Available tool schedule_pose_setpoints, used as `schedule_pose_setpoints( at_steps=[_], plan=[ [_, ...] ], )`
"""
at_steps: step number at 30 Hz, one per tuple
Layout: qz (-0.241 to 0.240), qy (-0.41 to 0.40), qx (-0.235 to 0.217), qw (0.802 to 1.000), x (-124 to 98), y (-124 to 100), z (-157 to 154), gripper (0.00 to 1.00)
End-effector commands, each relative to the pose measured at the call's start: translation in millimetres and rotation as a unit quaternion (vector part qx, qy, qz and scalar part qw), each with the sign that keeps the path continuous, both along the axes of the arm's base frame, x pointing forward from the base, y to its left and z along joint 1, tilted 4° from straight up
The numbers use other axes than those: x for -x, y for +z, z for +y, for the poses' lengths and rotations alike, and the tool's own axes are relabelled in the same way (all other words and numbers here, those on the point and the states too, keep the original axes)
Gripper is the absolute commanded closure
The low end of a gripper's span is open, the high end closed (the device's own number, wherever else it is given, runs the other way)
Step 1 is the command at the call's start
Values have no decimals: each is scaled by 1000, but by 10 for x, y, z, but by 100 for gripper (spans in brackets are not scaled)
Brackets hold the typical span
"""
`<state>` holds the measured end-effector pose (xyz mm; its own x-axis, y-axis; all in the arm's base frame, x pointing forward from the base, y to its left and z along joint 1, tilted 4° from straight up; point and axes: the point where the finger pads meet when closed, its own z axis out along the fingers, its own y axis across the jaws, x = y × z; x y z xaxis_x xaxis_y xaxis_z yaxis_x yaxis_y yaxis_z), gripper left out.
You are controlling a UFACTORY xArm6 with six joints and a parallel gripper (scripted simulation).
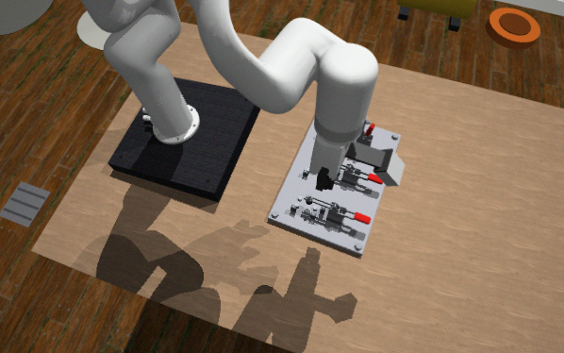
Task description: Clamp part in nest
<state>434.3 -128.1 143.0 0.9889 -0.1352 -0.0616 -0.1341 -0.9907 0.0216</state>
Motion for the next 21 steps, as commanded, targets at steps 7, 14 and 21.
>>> schedule_pose_setpoints(
  at_steps=[7, 14, 21],
  plan=[
    [-1, 0, 0, 1000, -648, -22, -93, 53],
    [-1, 0, 0, 1000, -827, -33, -118, 53],
    [-1, 0, 0, 1000, -887, -37, -126, 53]
  ],
)
